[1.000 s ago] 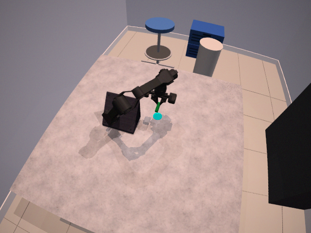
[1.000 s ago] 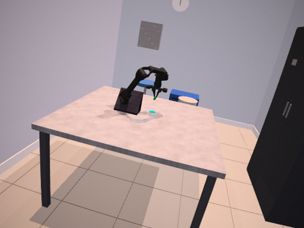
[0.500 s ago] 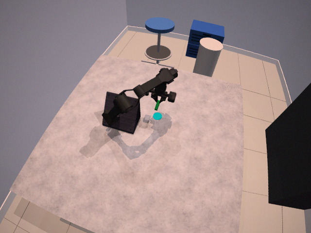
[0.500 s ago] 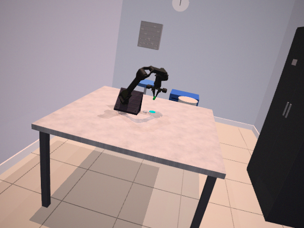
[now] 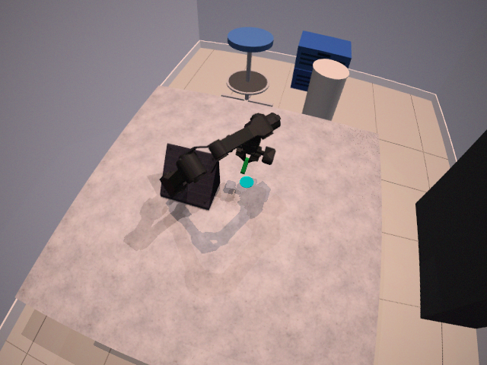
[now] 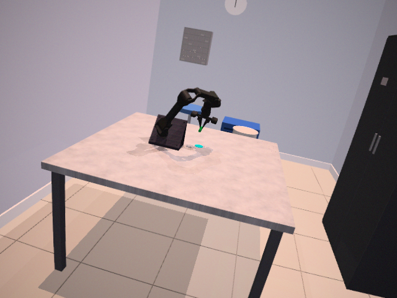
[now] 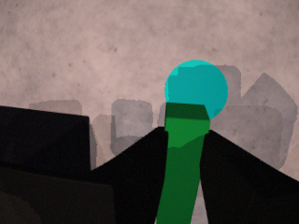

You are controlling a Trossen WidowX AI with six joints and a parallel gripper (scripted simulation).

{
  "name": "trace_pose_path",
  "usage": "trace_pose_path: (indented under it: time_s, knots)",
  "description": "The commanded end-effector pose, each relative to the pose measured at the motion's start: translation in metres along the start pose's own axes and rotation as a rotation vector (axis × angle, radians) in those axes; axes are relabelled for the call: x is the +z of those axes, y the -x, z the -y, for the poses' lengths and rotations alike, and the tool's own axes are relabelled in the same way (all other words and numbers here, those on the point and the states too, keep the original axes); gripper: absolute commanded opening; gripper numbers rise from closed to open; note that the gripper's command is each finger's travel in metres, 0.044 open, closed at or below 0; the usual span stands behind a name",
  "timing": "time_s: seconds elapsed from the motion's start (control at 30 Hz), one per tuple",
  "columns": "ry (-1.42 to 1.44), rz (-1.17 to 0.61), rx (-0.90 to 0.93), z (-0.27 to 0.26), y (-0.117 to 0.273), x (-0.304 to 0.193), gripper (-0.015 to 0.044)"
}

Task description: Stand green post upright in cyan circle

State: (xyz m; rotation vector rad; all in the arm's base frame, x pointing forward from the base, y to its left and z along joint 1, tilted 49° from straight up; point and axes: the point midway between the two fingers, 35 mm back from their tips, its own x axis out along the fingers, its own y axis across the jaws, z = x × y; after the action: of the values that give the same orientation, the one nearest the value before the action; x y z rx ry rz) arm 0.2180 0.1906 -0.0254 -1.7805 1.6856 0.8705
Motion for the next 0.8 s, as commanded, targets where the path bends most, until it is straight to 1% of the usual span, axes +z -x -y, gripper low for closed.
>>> trace_pose_path:
  time_s: [0.0,0.77]
  knots:
    - [0.005,0.022,0.019,-0.0009,-0.0025,-0.0005,0.0023]
    - [0.008,0.180,0.111,-0.0038,-0.0119,-0.0024,0.0023]
